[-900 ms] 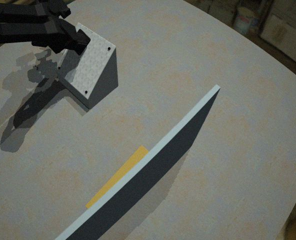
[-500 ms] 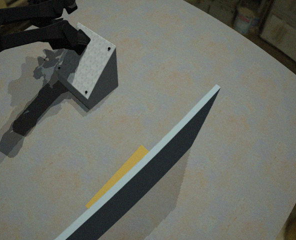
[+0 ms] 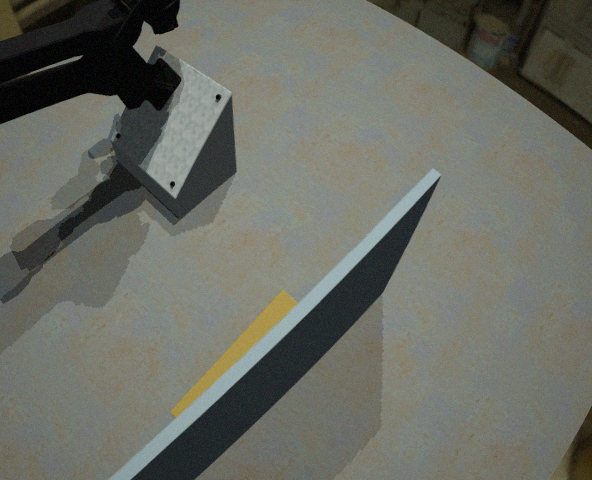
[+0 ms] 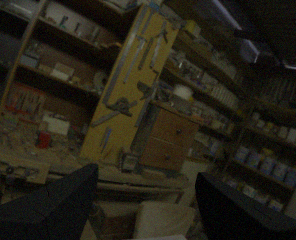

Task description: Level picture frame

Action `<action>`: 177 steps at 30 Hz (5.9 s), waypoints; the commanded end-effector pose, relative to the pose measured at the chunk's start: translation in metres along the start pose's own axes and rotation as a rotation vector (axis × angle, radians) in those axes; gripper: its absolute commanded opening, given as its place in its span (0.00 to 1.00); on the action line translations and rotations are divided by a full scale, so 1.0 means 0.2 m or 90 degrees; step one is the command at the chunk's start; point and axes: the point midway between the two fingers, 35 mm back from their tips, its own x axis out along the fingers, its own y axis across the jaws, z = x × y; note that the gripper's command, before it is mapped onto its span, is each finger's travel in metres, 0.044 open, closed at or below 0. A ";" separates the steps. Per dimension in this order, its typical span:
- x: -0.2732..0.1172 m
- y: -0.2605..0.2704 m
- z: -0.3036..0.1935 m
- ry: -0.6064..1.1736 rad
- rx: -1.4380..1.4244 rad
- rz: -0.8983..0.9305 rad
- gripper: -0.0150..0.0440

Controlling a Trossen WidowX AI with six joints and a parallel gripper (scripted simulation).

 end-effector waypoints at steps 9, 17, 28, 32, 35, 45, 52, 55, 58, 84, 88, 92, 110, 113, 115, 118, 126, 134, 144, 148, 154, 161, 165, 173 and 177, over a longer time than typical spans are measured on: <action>-0.53 -0.40 0.19 -0.191 0.168 -0.346 0.69; -1.00 -0.47 0.23 -0.357 0.262 -0.569 0.69; -1.61 -0.27 0.18 -0.624 0.346 -0.852 0.69; -1.79 -0.13 0.14 -0.731 0.359 -0.949 0.69; -1.89 0.00 0.12 -0.813 0.360 -1.018 0.69; -2.08 0.50 0.03 -1.098 0.308 -1.234 0.69; -2.09 0.63 0.01 -1.170 0.279 -1.284 0.69; -2.09 0.63 0.01 -1.170 0.279 -1.284 0.69; -2.09 0.63 0.01 -1.170 0.279 -1.284 0.69; -2.09 0.63 0.01 -1.170 0.279 -1.284 0.69; -2.09 0.63 0.01 -1.170 0.279 -1.284 0.69; -2.09 0.63 0.01 -1.170 0.279 -1.284 0.69; -2.09 0.63 0.01 -1.170 0.279 -1.284 0.69; -2.09 0.63 0.01 -1.170 0.279 -1.284 0.69; -2.09 0.63 0.01 -1.170 0.279 -1.284 0.69; -2.09 0.63 0.01 -1.170 0.279 -1.284 0.69; -2.09 0.63 0.01 -1.170 0.279 -1.284 0.69; -2.09 0.63 0.01 -1.170 0.279 -1.284 0.69; -2.09 0.63 0.01 -1.170 0.279 -1.284 0.69; -2.16 0.63 -0.02 -1.166 0.276 -1.284 0.69; -2.32 0.61 -0.10 -1.169 0.276 -1.283 0.69; -2.40 0.57 -0.16 -1.172 0.276 -1.282 0.69; -2.40 0.57 -0.16 -1.172 0.276 -1.282 0.69; -2.40 0.57 -0.16 -1.172 0.276 -1.282 0.69; -2.44 0.56 -0.16 -1.172 0.275 -1.282 0.69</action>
